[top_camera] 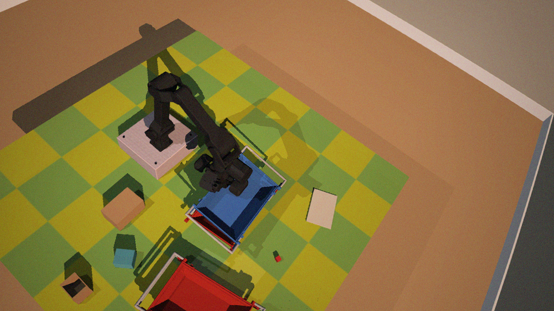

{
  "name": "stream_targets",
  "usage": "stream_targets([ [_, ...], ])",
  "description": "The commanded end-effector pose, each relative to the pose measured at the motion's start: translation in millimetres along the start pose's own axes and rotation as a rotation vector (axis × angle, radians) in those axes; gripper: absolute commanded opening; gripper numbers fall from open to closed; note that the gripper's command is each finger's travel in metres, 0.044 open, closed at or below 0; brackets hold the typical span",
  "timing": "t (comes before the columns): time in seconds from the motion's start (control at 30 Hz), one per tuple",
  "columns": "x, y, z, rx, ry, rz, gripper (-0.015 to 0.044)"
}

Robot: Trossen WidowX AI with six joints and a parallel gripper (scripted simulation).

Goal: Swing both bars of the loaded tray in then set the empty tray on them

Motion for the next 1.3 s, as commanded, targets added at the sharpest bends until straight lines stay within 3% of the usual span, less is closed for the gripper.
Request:
stream_targets([
  [0.0, -5.2, 0.2, -4.8, 0.002, 0.022, 0.002, 0.0000],
  [1.27, -1.2, 0.1, -1.8, 0.000, 0.003, 0.000, 0.0000],
])
Point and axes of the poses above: the point midway between the two fingers, 35 mm back from their tips, its own z axis back along the fingers, its own x axis across the jaws, y = z × x, the point moved 1 cm from there along z, back along the fingers, and after that the axes turned 7 degrees about z, right-handed, at the moved point
